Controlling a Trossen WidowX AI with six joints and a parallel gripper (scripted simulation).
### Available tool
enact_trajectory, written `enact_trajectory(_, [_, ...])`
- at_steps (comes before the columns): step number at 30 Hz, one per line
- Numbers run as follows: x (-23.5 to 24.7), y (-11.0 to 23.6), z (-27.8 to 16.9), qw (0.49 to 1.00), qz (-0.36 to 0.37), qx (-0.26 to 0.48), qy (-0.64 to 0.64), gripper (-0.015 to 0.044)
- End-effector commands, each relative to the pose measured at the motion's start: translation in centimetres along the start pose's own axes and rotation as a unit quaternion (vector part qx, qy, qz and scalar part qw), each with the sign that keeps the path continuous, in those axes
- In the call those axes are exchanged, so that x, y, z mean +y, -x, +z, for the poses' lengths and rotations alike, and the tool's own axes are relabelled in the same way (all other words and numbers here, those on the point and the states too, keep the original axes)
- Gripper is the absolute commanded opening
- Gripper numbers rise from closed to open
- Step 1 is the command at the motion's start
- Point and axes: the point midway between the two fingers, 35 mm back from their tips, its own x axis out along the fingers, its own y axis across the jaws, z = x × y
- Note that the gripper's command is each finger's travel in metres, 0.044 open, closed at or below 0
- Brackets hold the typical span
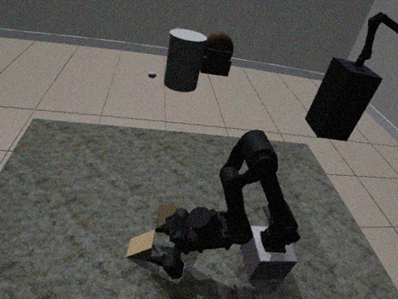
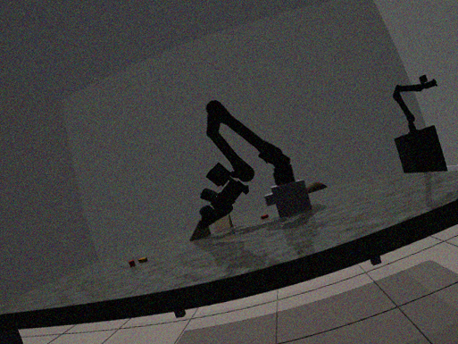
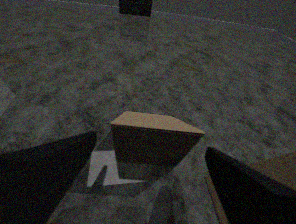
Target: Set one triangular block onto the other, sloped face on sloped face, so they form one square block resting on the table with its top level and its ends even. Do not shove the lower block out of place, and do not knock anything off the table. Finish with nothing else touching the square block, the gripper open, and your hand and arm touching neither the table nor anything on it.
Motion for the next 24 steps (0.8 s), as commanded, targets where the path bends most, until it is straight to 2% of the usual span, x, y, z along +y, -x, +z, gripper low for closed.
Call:
enact_trajectory(1, [0.1, -0.8, 0.1, 1.0, 0.002, -0.009, -0.002, 0.044])
enact_trajectory(21, [0.1, -3.6, -0.9, 0.999, -0.004, -0.031, -0.023, 0.044])
enact_trajectory(24, [0.1, -3.6, -0.9, 0.999, -0.004, -0.031, -0.023, 0.0361])
